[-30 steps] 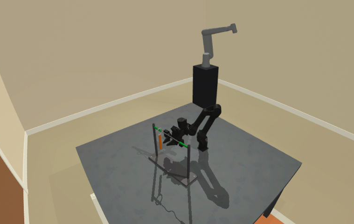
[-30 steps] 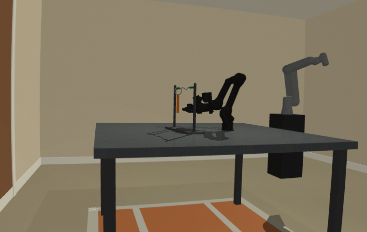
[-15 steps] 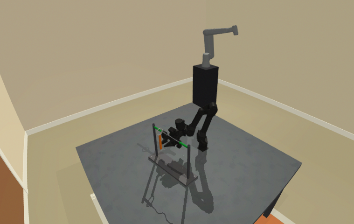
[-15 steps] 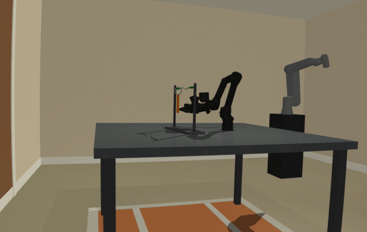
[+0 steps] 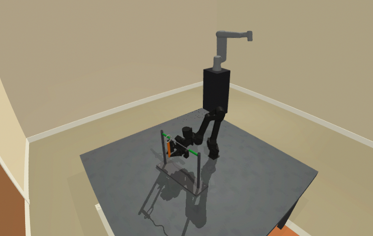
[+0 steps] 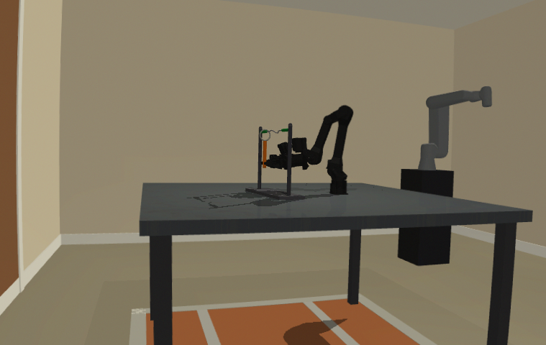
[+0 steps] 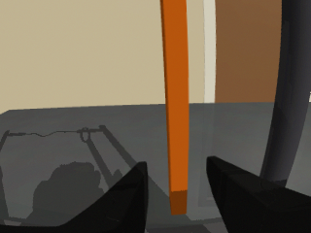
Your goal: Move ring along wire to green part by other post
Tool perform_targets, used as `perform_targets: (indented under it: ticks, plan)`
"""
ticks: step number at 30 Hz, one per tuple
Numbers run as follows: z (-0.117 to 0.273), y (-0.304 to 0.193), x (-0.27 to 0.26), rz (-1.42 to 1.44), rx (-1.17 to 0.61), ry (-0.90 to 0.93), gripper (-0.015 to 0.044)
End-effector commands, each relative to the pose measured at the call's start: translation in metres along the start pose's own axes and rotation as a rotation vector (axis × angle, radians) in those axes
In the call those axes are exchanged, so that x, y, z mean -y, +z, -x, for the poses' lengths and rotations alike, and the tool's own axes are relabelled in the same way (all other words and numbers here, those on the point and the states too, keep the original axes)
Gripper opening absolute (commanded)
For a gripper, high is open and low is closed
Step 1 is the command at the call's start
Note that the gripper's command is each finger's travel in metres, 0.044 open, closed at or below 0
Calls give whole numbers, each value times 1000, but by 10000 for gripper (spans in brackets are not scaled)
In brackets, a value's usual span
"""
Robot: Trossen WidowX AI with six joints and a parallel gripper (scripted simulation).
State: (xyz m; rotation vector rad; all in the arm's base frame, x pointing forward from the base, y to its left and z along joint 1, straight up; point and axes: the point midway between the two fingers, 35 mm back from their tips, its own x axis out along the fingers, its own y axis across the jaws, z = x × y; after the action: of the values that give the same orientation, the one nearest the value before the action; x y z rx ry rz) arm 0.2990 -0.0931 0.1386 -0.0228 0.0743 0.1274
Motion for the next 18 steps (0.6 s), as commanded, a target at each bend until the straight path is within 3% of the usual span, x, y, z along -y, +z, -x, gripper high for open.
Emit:
perform_targets:
  ticks: [1, 18]
  plan:
    - [-8, 0, 0, -3, 1, -1, 160]
    - [-23, -1, -2, -4, 5, -1, 160]
